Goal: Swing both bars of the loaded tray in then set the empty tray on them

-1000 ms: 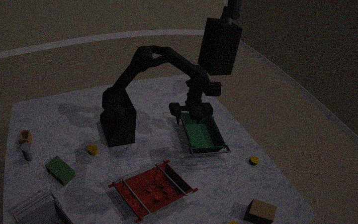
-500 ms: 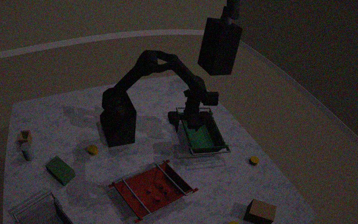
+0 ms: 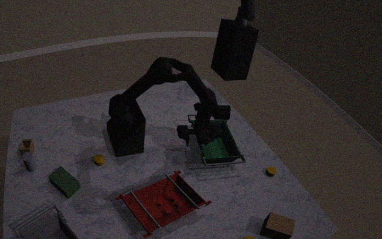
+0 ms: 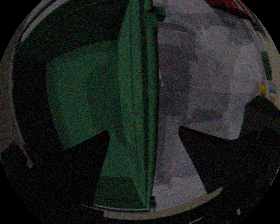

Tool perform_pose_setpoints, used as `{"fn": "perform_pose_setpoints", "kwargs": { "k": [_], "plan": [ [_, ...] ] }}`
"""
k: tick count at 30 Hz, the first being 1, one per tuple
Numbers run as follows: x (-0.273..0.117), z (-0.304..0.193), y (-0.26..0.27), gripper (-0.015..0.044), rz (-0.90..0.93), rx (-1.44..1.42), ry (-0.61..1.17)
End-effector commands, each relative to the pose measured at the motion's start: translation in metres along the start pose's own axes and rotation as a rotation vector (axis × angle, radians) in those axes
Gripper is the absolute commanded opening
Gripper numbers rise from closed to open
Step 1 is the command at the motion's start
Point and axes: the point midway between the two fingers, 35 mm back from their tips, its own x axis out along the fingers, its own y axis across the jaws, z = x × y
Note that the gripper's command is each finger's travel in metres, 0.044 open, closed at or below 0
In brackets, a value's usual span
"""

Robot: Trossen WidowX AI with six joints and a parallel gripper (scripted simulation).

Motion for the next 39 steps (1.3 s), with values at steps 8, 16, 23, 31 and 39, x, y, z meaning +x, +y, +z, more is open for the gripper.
{"fn": "perform_pose_setpoints", "kwargs": {
  "k": [8,16,23,31,39],
  "plan": [
    [0.0013,0.0003,-0.0004,0.0235,0.000,-0.003,-0.003],
    [0.0013,0.0003,-0.0004,0.0181,0.000,-0.003,-0.003],
    [0.0013,0.0003,-0.0004,0.0135,0.000,-0.003,-0.003],
    [0.0013,0.0003,-0.0004,0.0081,0.000,-0.003,-0.003],
    [0.0013,0.0003,-0.0004,0.0028,0.000,-0.003,-0.003]
  ]
}}
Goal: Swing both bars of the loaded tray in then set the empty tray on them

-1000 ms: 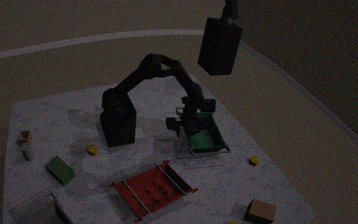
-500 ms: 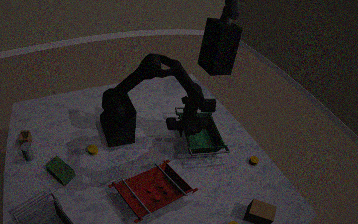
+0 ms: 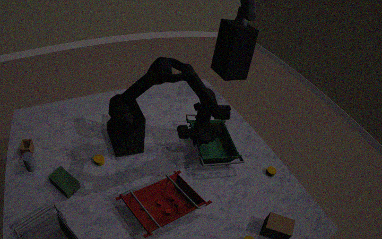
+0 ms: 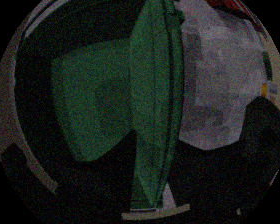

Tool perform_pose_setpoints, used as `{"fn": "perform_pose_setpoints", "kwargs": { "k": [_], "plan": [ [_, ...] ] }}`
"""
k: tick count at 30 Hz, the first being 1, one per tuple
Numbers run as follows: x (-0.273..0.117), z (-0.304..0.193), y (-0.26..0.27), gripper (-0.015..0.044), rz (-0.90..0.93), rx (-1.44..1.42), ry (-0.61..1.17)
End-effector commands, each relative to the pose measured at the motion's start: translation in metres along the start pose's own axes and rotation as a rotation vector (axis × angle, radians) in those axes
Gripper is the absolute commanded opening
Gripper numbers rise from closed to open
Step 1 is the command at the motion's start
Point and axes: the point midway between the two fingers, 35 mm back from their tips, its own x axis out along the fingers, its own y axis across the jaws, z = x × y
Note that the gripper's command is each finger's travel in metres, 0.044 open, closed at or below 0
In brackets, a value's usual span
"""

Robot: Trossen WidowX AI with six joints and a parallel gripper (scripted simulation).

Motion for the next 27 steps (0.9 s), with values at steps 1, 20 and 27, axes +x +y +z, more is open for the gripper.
{"fn": "perform_pose_setpoints", "kwargs": {
  "k": [1,20,27],
  "plan": [
    [-0.001,0.000,-0.001,0.0021,-0.006,-0.001,-0.002],
    [-0.080,0.000,0.000,0.0000,-0.005,-0.002,0.000],
    [-0.080,0.000,0.000,0.0000,-0.005,-0.002,0.000]
  ]
}}
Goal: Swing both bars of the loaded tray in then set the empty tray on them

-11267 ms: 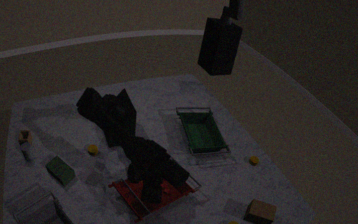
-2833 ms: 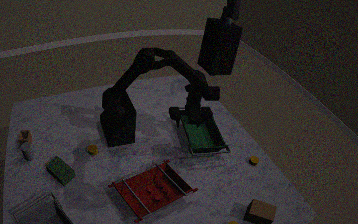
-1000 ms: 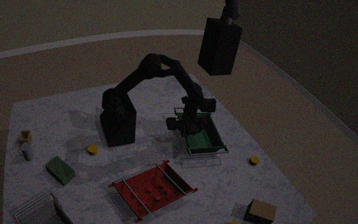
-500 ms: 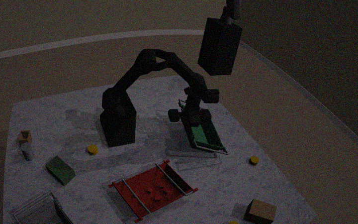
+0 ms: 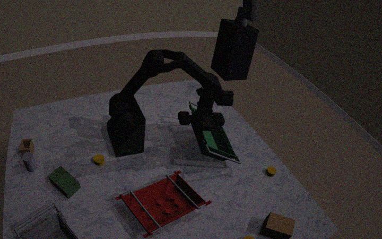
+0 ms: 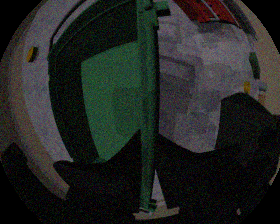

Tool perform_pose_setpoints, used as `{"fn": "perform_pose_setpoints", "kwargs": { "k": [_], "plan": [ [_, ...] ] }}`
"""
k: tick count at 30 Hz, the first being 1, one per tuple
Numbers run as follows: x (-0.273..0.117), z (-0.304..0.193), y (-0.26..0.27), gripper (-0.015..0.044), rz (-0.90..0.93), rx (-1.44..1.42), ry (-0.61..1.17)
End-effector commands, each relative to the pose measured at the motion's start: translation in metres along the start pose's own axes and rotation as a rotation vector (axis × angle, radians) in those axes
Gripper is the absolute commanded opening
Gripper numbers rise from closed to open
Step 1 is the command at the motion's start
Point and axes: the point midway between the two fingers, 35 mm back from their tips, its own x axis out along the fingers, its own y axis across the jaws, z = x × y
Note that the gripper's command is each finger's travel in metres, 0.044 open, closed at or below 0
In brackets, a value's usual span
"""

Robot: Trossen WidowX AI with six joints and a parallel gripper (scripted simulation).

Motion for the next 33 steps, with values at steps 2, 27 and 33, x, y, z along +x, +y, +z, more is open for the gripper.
{"fn": "perform_pose_setpoints", "kwargs": {
  "k": [2,27,33],
  "plan": [
    [-0.009,0.001,0.006,0.0000,0.029,0.008,0.001],
    [-0.087,0.004,0.031,0.0000,0.031,0.007,0.002],
    [-0.107,0.004,0.033,0.0000,0.031,0.007,0.002]
  ]
}}
